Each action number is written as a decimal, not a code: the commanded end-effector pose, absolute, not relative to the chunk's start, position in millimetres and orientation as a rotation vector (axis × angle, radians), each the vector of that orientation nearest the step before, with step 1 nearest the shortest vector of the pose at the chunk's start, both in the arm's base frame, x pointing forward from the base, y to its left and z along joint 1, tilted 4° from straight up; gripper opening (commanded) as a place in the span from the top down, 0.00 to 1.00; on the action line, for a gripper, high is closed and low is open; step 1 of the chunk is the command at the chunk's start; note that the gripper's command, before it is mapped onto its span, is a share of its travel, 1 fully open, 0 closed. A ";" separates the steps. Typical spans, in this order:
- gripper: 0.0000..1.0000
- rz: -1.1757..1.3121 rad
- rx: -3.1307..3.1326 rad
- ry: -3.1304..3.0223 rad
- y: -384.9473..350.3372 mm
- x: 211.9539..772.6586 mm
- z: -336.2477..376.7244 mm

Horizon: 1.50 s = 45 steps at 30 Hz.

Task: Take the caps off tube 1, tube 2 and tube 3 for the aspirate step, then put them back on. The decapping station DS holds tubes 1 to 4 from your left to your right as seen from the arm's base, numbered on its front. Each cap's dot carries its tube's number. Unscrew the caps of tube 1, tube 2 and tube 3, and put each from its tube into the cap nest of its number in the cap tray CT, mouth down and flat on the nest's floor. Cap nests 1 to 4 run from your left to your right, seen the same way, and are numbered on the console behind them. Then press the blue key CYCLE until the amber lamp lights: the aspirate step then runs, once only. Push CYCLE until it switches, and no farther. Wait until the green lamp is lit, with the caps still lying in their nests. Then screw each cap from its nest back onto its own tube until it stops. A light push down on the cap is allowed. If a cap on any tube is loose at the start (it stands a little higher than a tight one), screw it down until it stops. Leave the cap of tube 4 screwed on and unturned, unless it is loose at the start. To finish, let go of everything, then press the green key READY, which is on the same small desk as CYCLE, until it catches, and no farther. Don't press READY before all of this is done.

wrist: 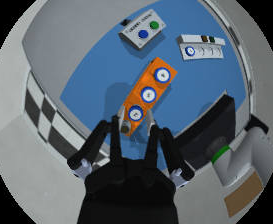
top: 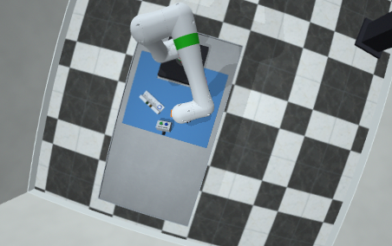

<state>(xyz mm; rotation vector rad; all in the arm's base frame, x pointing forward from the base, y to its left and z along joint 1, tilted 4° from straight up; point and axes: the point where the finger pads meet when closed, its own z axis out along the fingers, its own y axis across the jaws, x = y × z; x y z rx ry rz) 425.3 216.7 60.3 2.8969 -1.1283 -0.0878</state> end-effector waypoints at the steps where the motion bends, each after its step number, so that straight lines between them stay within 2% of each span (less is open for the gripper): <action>1: 0.65 -0.075 2.728 -1.475 216.8 425.5 60.5; 8: 0.65 -0.063 2.440 -1.903 216.8 425.5 60.5; 11: 0.65 -0.063 2.440 -1.903 216.8 425.5 60.5; 17: 0.65 -0.051 2.053 -2.307 216.8 425.5 60.5; 25: 0.65 -0.048 2.032 -2.325 216.7 425.5 60.4; 26: 1.00 -0.048 2.032 -2.325 216.7 425.5 60.4; 40: 1.00 -0.048 2.032 -2.325 216.7 425.5 60.4; 45: 1.00 -0.055 2.202 -2.168 216.7 425.5 60.5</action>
